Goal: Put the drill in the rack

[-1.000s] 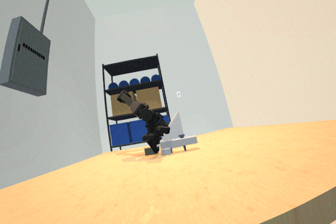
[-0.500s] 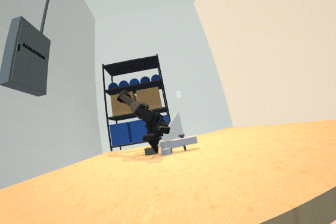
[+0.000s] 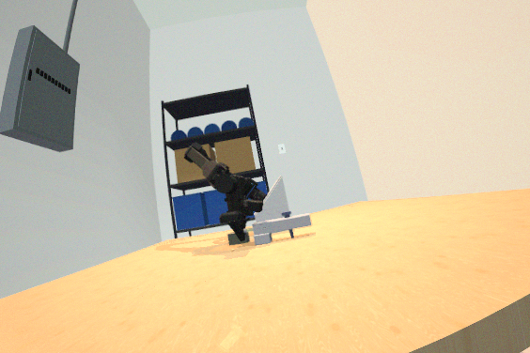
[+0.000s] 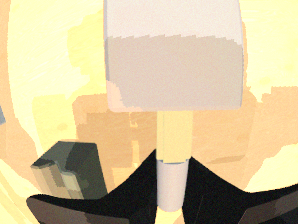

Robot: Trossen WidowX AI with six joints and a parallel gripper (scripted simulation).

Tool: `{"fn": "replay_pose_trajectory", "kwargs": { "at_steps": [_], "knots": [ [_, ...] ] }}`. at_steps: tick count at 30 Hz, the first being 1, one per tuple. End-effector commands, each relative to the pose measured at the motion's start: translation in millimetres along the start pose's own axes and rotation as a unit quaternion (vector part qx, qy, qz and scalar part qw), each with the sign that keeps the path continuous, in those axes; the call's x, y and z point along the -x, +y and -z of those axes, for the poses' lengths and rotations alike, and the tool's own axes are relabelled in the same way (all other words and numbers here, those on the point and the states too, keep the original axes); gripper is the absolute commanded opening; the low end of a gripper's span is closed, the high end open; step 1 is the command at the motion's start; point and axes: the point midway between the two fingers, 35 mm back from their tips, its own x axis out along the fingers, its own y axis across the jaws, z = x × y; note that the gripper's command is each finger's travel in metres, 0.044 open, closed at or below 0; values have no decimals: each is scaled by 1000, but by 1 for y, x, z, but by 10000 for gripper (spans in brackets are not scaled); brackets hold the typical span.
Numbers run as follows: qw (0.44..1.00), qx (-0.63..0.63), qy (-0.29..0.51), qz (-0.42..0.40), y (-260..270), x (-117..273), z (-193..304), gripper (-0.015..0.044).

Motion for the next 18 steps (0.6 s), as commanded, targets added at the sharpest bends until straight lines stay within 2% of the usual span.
{"fn": "replay_pose_trajectory", "kwargs": {
  "at_steps": [1, 15, 18],
  "knots": [
    [1000, 2, 2, 1, 0, 1, 8, 0],
    [1000, 2, 2, 1, 0, 1, 27, 0],
    [1000, -1, 2, 0, 0, 1, 23, 79]
  ]
}}
